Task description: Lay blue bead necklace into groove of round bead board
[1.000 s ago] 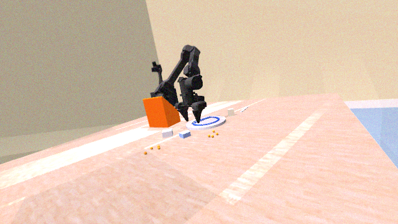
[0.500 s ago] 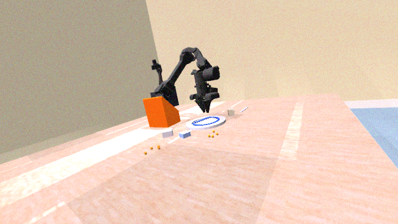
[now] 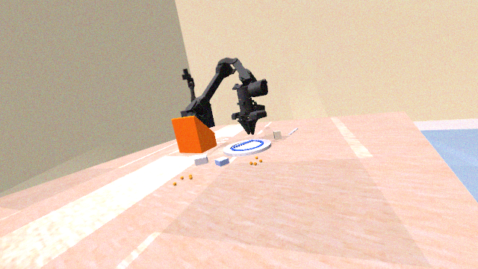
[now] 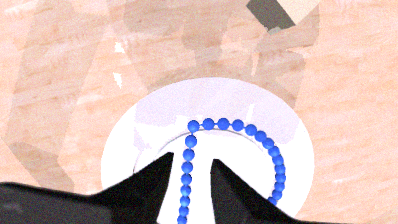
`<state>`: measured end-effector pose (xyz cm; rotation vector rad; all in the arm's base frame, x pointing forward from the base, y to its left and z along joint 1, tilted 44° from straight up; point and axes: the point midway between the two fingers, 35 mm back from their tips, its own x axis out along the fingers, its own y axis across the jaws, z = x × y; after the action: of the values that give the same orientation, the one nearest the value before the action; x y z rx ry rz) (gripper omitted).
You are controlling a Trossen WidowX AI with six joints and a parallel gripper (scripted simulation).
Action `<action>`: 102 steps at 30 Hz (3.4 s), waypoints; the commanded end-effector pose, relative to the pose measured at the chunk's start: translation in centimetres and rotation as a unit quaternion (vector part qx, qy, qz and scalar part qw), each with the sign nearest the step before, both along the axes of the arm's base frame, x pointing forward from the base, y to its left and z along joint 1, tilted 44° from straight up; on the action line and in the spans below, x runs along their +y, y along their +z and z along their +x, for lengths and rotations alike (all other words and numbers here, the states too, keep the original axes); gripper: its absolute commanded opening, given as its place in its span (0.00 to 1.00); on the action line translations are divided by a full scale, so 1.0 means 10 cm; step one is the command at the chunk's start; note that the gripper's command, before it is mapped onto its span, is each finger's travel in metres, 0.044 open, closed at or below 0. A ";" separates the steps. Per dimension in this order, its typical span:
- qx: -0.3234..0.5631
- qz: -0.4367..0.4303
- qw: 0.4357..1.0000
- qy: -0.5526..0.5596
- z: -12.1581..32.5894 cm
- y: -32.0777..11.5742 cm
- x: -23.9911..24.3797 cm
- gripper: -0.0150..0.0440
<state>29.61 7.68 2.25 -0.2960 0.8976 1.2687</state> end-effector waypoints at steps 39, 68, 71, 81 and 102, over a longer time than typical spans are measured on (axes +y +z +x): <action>-0.001 0.001 1.000 0.000 0.01 -0.20 0.22 0.25; 0.004 0.003 1.000 -0.002 -0.08 -0.09 0.25 0.25; 0.004 0.003 1.000 -0.002 -0.08 -0.09 0.25 0.25; 0.004 0.003 1.000 -0.002 -0.08 -0.14 0.31 0.25; 0.004 0.003 1.000 -0.002 -0.07 -0.09 0.25 1.00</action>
<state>28.82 10.37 1.16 -0.2848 0.9041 1.2683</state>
